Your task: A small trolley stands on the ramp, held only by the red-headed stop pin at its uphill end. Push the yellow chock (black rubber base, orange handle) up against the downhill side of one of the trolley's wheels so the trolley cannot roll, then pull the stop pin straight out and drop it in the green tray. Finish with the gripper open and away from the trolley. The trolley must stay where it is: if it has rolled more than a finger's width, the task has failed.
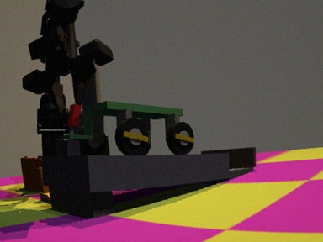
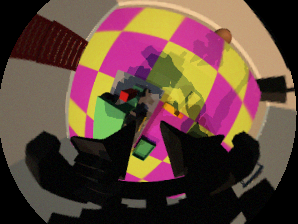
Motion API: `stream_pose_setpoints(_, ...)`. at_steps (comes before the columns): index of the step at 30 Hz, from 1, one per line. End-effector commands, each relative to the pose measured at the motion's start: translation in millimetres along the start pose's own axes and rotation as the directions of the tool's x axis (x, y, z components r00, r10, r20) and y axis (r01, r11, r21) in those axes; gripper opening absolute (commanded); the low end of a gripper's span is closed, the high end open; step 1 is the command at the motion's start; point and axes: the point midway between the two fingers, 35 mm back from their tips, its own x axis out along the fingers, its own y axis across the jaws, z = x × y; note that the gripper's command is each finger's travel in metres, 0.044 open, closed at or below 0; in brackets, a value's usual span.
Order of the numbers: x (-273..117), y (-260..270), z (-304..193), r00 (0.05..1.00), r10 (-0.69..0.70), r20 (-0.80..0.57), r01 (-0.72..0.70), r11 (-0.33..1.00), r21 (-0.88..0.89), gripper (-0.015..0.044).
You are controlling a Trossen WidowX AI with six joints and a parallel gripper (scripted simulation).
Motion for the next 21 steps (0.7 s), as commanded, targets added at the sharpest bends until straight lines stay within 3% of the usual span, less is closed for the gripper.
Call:
stream_pose_setpoints(1,11,-31,1,0.995,-0.084,-0.058,0.093,0.982,0.163,0.0190)
stream_pose_setpoints(9,22,-86,-5,0.961,-0.195,-0.198,0.266,0.850,0.455,0.0190)
stream_pose_setpoints(21,40,-89,-7,0.960,-0.196,-0.202,0.270,0.846,0.461,0.0190)
